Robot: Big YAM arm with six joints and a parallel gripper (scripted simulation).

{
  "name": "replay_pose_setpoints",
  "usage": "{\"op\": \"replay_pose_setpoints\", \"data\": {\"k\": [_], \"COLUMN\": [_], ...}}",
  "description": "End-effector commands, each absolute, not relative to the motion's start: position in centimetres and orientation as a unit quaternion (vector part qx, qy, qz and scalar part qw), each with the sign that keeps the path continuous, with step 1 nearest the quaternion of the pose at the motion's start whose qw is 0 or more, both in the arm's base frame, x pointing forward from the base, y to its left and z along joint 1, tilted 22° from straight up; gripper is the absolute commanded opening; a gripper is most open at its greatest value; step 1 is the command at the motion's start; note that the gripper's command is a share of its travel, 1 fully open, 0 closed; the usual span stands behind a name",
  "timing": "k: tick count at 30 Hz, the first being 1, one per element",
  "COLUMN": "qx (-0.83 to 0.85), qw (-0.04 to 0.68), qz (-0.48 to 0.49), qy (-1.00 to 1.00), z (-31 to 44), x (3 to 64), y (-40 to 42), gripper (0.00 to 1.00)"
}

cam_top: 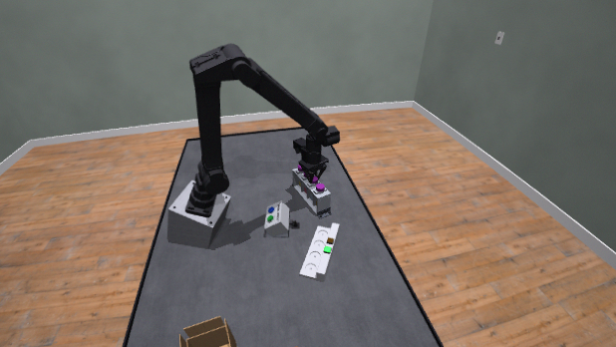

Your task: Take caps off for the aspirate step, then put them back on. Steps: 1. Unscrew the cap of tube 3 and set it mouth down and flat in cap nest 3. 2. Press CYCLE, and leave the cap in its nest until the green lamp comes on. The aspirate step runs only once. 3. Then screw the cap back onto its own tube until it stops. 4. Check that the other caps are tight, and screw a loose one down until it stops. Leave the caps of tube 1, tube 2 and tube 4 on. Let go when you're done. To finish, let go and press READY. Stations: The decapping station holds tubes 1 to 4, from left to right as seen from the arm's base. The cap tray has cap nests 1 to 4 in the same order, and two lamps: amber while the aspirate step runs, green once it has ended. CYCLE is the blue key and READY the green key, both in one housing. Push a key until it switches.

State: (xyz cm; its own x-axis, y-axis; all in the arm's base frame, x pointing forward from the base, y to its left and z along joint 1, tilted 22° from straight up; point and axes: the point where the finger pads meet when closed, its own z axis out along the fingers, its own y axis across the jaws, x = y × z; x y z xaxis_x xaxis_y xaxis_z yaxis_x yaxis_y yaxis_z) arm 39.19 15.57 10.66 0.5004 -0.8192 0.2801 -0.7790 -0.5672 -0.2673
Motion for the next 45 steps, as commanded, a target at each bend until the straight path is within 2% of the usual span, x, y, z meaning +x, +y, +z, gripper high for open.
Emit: {"op": "replay_pose_setpoints", "data": {"k": [1, 12, 19, 33, 36, 45], "qx": [-0.868, -0.868, -0.806, -0.566, -0.547, -0.352], "qw": [0.06, 0.06, 0.083, 0.137, 0.14, 0.168], "qz": [-0.196, -0.196, -0.184, -0.144, -0.141, -0.106], "qy": [0.452, 0.452, 0.557, 0.8, 0.813, 0.914], "z": [11.74, 11.73, 11.76, 11.44, 11.42, 11.37], "x": [39.75, 39.75, 39.18, 39.14, 39.13, 39.1], "y": [16.08, 16.09, 16.28, 16.17, 16.17, 16.11], "gripper": [0.0, 0.0, 0.0, 0.0, 0.0, 0.0]}}
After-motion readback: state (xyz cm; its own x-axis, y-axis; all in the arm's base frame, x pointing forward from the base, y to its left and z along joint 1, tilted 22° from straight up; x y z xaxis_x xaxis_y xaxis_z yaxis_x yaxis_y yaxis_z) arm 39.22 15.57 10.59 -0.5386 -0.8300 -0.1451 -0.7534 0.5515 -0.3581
